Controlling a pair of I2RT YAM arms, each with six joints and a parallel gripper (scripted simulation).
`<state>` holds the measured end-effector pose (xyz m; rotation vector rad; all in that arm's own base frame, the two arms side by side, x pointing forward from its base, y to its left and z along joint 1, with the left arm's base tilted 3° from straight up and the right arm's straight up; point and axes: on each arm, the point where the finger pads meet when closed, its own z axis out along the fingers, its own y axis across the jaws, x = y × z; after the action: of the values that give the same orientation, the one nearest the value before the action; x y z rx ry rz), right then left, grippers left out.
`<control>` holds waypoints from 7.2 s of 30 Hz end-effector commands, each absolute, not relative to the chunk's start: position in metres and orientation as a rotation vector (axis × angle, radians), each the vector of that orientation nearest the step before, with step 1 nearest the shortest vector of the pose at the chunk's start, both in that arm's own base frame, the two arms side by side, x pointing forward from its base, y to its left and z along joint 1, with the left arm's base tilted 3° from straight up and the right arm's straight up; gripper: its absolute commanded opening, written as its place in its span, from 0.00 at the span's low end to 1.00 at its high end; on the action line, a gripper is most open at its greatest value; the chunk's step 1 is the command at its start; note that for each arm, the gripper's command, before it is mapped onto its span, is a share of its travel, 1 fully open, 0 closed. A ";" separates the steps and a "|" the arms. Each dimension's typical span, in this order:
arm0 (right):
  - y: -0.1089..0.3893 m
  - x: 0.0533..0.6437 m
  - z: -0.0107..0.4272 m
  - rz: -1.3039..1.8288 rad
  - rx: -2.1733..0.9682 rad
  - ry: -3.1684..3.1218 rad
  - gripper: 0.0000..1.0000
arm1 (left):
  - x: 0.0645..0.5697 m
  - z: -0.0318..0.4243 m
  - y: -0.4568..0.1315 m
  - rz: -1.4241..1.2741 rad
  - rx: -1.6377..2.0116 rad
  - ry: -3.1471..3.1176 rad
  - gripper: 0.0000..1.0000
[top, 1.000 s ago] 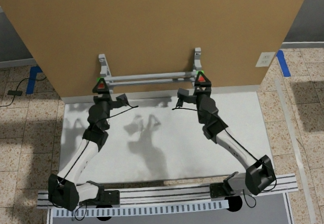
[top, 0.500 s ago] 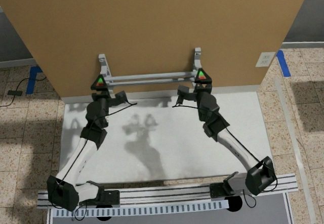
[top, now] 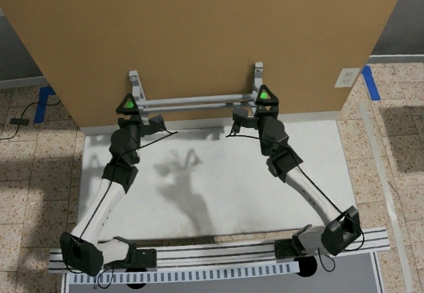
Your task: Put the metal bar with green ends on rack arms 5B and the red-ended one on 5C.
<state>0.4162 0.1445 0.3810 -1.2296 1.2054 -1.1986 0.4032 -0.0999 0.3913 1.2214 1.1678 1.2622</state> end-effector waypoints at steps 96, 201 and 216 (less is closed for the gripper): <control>0.157 0.415 0.341 -1.205 -1.221 1.202 0.89 | 0.402 0.351 -0.115 1.249 1.212 1.160 0.89; 0.204 0.486 0.201 -1.205 -1.221 1.202 0.64 | 0.479 0.221 -0.142 1.249 1.212 1.160 0.64; 0.204 0.498 0.201 -1.205 -1.221 1.202 0.64 | 0.491 0.221 -0.142 1.249 1.212 1.160 0.64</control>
<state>0.4924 0.2019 0.2047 -1.2036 1.2029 -1.2054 0.4869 -0.1373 0.2214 1.2075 1.1660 1.2664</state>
